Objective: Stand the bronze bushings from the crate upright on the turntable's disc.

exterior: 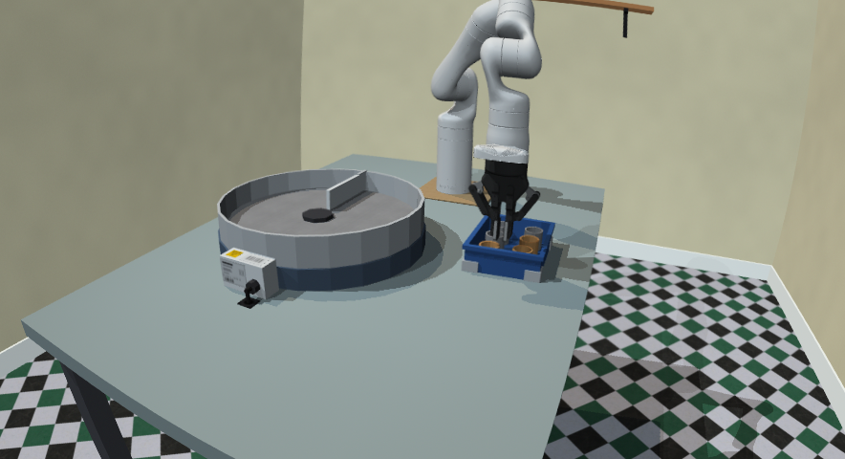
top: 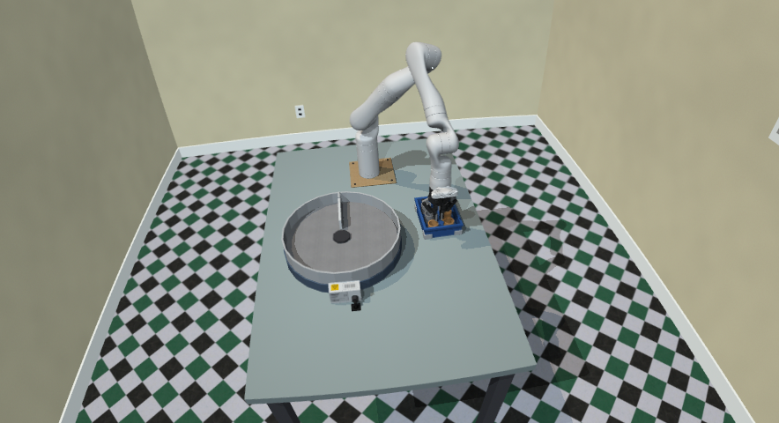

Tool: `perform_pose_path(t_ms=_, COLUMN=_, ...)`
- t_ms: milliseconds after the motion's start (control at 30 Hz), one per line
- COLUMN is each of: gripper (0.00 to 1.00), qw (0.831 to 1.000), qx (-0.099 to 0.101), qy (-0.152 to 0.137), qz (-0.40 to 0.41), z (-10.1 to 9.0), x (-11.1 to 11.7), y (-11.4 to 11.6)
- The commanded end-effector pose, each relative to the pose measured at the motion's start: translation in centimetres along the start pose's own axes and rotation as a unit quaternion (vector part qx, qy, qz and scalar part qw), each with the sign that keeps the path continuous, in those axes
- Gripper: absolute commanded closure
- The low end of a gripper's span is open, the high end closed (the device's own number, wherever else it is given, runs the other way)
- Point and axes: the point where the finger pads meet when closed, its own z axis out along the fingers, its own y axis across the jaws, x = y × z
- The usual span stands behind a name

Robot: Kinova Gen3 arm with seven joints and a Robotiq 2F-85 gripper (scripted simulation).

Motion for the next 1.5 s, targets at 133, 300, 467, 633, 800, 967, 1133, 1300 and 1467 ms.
perform_pose_path(t_ms=133, gripper=0.88, qw=1.0, qx=0.001, qy=0.001, qz=-0.001, z=0.2, x=0.02, y=0.02)
perform_pose_path(t_ms=300, gripper=0.88, qw=1.0, qx=0.001, qy=0.001, qz=-0.001, z=0.2, x=0.02, y=0.02)
perform_pose_path(t_ms=467, gripper=0.88, qw=1.0, qx=0.001, qy=0.001, qz=-0.001, z=0.2, x=0.02, y=0.02)
perform_pose_path(t_ms=633, gripper=0.88, qw=1.0, qx=0.001, qy=0.001, qz=-0.001, z=0.2, x=0.02, y=0.02)
perform_pose_path(t_ms=800, gripper=0.88, qw=1.0, qx=0.002, qy=0.003, qz=-0.002, z=0.15, x=0.52, y=0.11)
perform_pose_path(t_ms=967, gripper=0.88, qw=1.0, qx=0.002, qy=0.002, qz=-0.002, z=0.18, x=0.67, y=0.28)
perform_pose_path(t_ms=1133, gripper=0.88, qw=1.0, qx=0.002, qy=0.002, qz=-0.002, z=0.19, x=0.66, y=0.29)
perform_pose_path(t_ms=1300, gripper=0.88, qw=1.0, qx=0.002, qy=0.002, qz=-0.002, z=0.19, x=0.66, y=0.29)
perform_pose_path(t_ms=1467, gripper=0.88, qw=1.0, qx=0.002, qy=0.002, qz=-0.002, z=0.19, x=0.66, y=0.29)
